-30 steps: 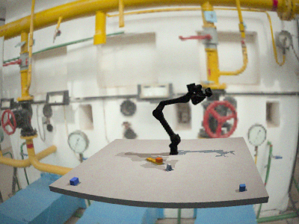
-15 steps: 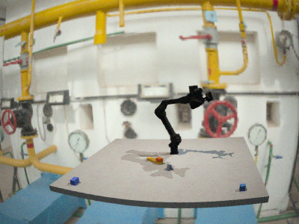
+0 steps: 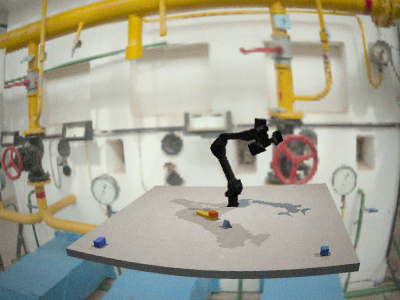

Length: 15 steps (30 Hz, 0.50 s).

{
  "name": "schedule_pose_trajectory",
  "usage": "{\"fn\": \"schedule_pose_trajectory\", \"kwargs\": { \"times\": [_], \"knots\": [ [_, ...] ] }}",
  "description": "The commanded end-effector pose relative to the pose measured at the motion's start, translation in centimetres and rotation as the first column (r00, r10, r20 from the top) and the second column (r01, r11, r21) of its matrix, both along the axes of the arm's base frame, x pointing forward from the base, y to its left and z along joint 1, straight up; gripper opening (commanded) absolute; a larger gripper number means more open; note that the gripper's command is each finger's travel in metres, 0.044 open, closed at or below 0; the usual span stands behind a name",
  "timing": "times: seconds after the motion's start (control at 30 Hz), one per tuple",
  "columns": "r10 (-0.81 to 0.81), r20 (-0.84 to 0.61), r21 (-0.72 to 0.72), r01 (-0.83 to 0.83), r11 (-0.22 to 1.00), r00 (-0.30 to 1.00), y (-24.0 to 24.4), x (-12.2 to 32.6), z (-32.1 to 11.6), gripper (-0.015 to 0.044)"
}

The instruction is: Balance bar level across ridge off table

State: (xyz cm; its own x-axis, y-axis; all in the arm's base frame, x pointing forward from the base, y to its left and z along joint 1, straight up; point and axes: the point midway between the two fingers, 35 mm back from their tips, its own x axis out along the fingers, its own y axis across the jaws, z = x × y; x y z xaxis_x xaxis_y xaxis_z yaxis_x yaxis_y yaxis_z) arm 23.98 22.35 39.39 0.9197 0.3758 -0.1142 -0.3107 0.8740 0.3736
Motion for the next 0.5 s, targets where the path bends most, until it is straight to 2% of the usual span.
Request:
{"fn": "schedule_pose_trajectory", "kwargs": {
  "times": [0.0, 0.47],
  "knots": [
    [-0.04, -0.048, -0.003, 0.04, 0.999, 0.998, -0.8, 1.2, -1.2, 0.0315],
    [-0.227, -0.223, -0.024, 0.228, 0.973, 0.948, -5.6, 5.1, -5.5, 0.0315]
  ]
}}
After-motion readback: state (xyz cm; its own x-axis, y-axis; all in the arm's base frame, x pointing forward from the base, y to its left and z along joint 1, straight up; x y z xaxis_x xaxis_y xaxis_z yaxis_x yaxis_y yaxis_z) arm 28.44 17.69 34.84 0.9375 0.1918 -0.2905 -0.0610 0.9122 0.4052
